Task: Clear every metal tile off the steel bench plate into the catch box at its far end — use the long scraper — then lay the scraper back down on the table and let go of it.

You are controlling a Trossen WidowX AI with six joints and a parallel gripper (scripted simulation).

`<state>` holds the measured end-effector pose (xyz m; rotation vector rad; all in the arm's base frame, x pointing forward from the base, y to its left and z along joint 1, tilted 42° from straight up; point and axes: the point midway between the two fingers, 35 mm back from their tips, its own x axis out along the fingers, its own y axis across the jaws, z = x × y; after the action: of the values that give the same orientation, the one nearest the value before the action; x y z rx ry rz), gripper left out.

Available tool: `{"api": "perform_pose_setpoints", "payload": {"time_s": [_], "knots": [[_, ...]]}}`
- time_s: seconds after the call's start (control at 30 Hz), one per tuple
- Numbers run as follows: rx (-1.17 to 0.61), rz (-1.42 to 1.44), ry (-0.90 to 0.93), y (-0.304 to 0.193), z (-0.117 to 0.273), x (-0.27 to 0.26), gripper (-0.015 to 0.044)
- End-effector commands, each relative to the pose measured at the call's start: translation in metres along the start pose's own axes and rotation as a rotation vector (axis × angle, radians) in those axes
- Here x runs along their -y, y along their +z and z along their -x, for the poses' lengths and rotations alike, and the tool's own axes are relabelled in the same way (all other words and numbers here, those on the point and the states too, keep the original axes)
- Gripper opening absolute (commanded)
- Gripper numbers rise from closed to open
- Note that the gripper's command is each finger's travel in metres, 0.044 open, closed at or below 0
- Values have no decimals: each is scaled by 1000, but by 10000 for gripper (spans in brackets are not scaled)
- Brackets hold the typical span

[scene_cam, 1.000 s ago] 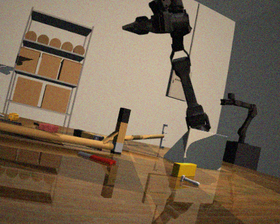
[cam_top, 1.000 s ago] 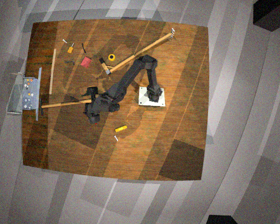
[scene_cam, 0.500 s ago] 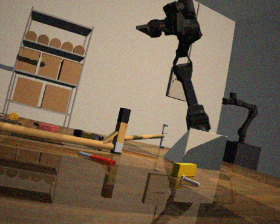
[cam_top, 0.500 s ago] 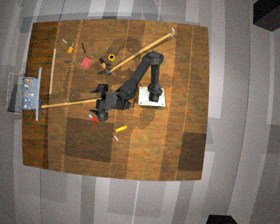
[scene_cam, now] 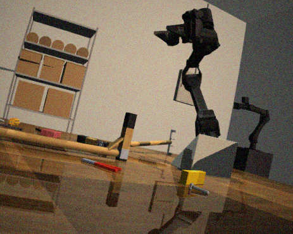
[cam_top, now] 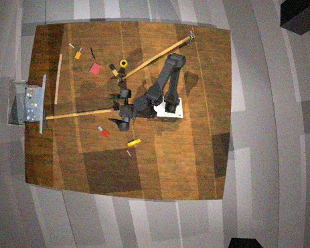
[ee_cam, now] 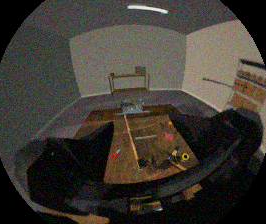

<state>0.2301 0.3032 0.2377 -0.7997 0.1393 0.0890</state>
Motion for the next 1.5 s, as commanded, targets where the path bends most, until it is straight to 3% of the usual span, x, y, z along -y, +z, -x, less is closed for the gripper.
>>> {"api": "perform_pose_setpoints", "payload": {"time_s": [0.0,0.33,1.47], "knots": [[22,-17,-7,-4,11,7,440],[70,-67,-9,-14,34,18,440],[57,-52,-9,-11,27,13,440]]}}
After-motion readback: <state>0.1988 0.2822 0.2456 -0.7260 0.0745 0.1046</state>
